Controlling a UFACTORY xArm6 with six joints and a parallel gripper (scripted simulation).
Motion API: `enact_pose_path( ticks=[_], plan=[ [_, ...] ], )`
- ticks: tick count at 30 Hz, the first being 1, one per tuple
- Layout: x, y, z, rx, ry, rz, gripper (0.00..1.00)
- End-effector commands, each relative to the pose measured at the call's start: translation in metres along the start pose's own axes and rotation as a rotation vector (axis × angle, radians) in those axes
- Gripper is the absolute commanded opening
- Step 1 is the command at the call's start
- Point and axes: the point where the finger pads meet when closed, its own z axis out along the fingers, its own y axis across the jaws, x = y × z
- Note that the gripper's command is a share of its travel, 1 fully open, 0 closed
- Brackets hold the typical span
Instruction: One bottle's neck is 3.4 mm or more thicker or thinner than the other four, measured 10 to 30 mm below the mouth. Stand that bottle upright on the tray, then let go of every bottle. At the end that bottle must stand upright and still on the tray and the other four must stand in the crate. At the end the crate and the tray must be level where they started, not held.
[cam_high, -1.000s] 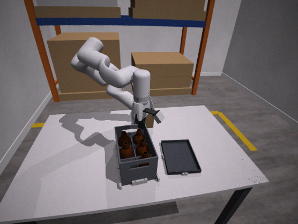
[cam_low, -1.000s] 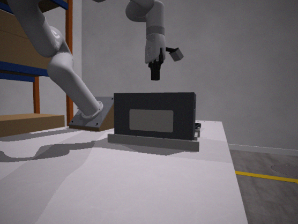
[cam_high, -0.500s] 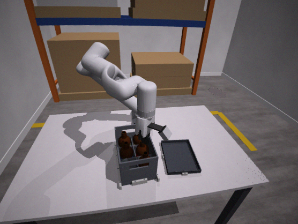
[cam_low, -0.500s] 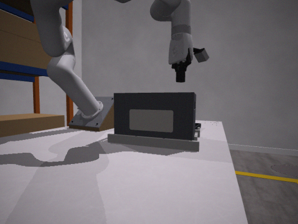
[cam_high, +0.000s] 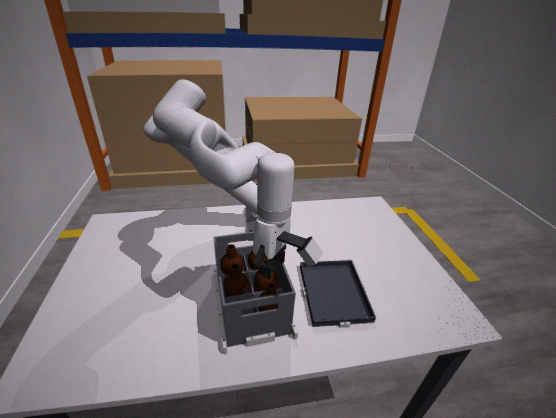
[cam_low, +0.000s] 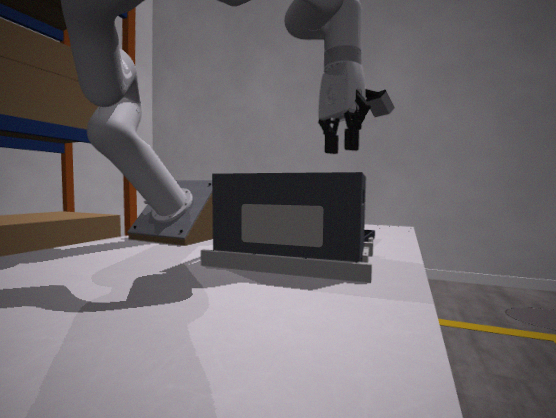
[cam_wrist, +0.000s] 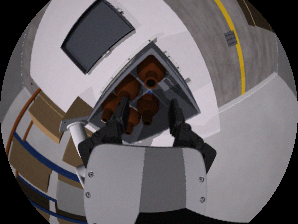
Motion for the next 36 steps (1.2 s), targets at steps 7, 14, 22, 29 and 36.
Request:
enact_pose_path(
  ticks=[7,14,22,29,36],
  plan=[
    [0.0006,0.0007,-0.0016,-0.001,0.003,0.001,0.65],
    [0.0006,0.0007,-0.0016,-0.001,0.003,0.001,0.65],
    [0.0006,0.0007,-0.0016,-0.001,0.003,0.001,0.65],
    [0.0006,0.0007,-0.0010,-0.001,0.003,0.001,0.65],
    [0.0006,0.0007,0.0022,-0.001,0.003,0.001,0.65]
  ],
)
